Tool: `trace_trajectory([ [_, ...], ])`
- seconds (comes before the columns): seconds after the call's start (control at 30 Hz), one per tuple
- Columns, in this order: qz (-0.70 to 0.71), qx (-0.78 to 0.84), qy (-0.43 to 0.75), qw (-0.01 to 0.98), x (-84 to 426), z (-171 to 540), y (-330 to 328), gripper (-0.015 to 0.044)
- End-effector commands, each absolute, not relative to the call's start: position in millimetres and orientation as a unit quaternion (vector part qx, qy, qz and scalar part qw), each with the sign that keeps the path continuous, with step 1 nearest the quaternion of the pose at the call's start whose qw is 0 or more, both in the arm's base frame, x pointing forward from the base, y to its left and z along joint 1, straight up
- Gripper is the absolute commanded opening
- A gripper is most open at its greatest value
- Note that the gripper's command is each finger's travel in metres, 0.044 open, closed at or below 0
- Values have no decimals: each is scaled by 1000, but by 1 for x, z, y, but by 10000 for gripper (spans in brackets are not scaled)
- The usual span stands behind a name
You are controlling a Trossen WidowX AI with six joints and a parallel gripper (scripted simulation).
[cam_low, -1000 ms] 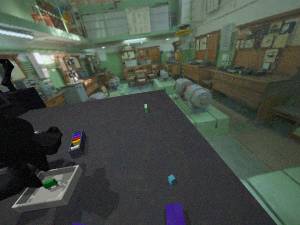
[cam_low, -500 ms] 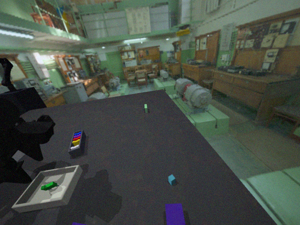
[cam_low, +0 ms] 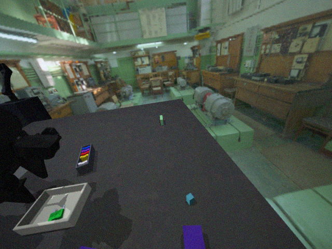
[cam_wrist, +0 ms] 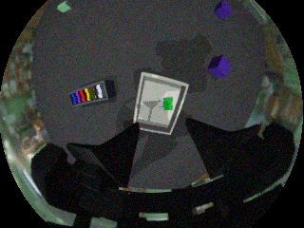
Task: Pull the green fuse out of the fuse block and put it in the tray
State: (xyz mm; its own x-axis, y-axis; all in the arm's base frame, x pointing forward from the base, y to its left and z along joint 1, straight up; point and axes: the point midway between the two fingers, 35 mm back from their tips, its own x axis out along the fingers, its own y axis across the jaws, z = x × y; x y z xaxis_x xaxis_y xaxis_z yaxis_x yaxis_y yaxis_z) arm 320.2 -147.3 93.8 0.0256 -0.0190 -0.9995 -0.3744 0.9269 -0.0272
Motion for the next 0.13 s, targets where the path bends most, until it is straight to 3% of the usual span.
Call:
trace_trajectory([
  [0.0,127,-143,686,702,320,94,-147,330],
  [0.1,127,-143,686,702,320,94,-147,330],
])
